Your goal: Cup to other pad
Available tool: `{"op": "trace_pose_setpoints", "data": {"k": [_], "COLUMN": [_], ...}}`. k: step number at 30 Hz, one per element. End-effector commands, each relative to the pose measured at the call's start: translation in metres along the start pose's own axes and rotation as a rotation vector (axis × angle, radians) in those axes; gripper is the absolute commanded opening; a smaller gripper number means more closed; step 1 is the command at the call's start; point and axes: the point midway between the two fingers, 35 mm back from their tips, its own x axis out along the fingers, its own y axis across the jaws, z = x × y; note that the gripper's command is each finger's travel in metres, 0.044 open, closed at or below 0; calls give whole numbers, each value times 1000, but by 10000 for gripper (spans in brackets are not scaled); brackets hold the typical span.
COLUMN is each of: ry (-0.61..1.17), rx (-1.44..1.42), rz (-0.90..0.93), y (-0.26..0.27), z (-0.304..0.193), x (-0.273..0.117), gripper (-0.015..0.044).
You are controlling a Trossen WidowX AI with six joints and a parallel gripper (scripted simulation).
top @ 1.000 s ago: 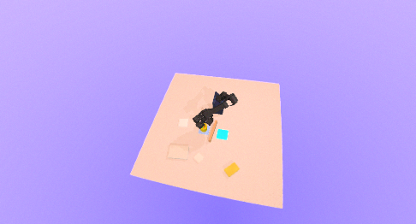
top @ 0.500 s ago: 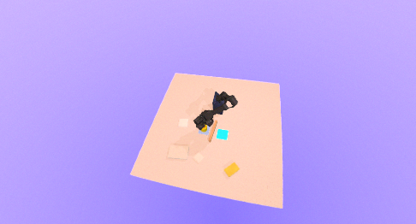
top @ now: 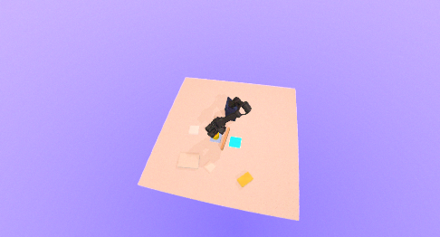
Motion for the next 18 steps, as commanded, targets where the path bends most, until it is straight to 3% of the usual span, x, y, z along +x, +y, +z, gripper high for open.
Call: {"op": "trace_pose_setpoints", "data": {"k": [1,8,18], "ry": [0,0,3], "rx": [-1,-1,4], "rz": [0,0,-2], "y": [0,0,-2], "z": [0,0,-1], "x": [0,0,-28], "gripper": [61,0,0]}}
